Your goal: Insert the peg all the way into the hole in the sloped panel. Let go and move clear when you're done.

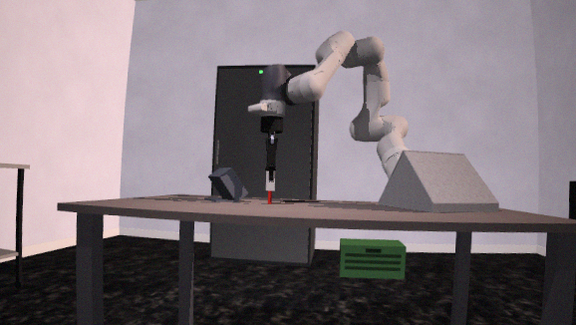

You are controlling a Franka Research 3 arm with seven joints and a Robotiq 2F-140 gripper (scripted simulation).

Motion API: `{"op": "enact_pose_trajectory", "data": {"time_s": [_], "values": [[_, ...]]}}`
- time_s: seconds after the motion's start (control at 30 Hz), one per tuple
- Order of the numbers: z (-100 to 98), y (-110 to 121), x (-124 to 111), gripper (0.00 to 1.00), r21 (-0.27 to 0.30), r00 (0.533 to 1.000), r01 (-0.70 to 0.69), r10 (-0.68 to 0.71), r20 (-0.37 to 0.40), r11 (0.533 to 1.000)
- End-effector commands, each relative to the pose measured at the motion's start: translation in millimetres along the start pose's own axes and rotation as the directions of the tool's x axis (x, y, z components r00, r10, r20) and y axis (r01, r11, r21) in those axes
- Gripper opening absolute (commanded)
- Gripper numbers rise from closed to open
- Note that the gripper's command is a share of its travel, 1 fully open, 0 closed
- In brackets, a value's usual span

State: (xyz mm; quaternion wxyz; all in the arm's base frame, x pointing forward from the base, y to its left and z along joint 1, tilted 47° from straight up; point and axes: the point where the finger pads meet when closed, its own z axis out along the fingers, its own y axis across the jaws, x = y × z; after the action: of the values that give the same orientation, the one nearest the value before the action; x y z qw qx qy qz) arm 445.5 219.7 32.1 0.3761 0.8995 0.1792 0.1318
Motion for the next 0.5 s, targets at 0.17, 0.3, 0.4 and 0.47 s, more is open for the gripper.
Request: {"op": "enact_pose_trajectory", "data": {"time_s": [0.17, 0.3, 0.4, 0.47], "values": [[-0.5, -0.2, 0.2, 0.29, 0.0, 1.0, 0.0, 0.0, -0.001, 1.0], [-0.5, -0.2, 0.2, 0.22, 0.0, 1.0, 0.0, 0.0, -0.001, 1.0], [-0.5, -0.2, 0.2, 0.16, 0.0, 1.0, 0.0, 0.0, -0.001, 1.0], [-0.5, -0.2, 0.2, 0.16, 0.0, 1.0, 0.0, 0.0, -0.001, 1.0]]}}
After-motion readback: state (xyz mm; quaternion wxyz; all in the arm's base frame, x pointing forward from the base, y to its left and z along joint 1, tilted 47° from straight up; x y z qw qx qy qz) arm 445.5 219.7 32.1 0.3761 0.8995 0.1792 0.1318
